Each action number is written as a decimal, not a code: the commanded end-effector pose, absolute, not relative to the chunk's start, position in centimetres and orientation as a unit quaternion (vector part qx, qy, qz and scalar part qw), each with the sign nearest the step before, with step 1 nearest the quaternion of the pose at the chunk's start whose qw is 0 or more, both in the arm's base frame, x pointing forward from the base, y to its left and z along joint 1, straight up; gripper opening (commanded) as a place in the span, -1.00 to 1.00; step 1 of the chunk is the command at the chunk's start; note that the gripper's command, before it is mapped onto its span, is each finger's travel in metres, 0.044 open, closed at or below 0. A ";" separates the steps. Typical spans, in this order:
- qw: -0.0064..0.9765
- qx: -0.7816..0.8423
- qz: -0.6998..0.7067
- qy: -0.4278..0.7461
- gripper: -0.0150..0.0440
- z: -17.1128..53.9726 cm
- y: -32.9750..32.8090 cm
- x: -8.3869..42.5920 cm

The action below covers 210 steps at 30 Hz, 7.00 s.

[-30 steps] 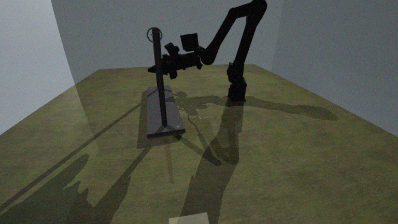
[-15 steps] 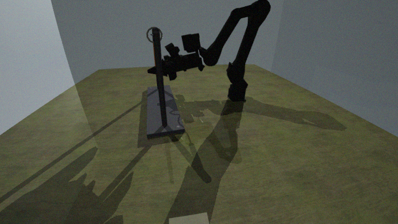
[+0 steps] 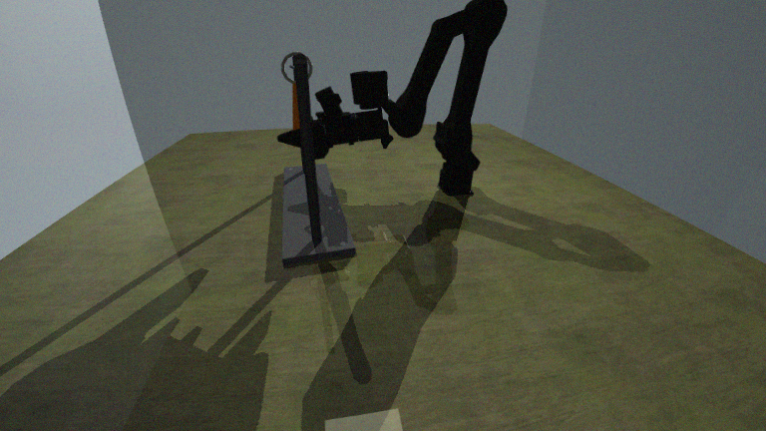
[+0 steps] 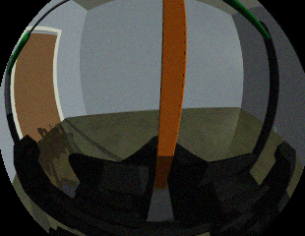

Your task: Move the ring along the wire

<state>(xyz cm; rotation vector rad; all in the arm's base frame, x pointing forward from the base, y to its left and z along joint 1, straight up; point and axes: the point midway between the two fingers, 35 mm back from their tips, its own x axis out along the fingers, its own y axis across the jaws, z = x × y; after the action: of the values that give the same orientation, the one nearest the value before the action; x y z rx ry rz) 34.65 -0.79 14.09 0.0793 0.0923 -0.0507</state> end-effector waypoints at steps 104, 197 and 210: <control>0.985 -0.010 0.113 0.131 -1.00 14.0 8.2 31.5; 0.984 -0.009 0.114 0.134 0.05 13.4 10.3 28.1; 0.985 -0.008 0.112 0.134 0.05 13.6 9.8 26.5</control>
<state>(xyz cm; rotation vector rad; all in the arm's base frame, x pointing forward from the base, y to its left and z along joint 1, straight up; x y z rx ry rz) 26.77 10.03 13.86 -0.0186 0.2617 0.2326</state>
